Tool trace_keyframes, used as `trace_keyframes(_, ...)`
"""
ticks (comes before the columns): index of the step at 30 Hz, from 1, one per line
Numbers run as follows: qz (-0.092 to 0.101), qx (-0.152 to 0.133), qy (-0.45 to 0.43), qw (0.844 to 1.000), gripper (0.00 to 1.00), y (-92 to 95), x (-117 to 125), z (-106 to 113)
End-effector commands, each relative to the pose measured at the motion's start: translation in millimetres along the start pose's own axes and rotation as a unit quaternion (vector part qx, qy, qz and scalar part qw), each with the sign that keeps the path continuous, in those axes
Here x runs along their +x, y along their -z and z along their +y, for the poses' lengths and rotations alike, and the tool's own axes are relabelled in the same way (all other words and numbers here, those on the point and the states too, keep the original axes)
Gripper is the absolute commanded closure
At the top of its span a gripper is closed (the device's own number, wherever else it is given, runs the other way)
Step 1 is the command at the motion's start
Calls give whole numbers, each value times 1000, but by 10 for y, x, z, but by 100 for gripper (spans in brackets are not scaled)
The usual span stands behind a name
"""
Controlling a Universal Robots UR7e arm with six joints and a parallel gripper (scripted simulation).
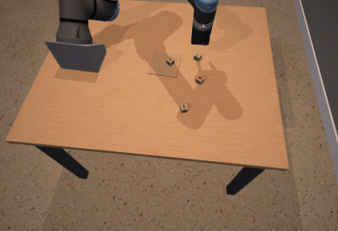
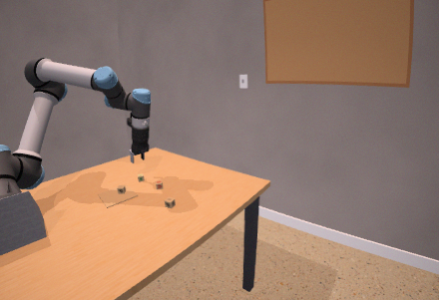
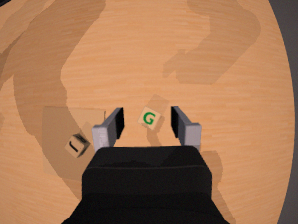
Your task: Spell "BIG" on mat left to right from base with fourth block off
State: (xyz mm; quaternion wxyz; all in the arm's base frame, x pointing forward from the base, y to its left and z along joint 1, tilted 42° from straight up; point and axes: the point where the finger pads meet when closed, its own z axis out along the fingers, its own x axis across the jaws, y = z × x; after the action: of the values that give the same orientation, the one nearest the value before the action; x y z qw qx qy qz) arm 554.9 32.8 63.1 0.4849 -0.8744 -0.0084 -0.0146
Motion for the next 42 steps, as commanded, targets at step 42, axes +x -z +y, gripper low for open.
trace_keyframes(42,3,0,1,1000,0,26,-42,24)
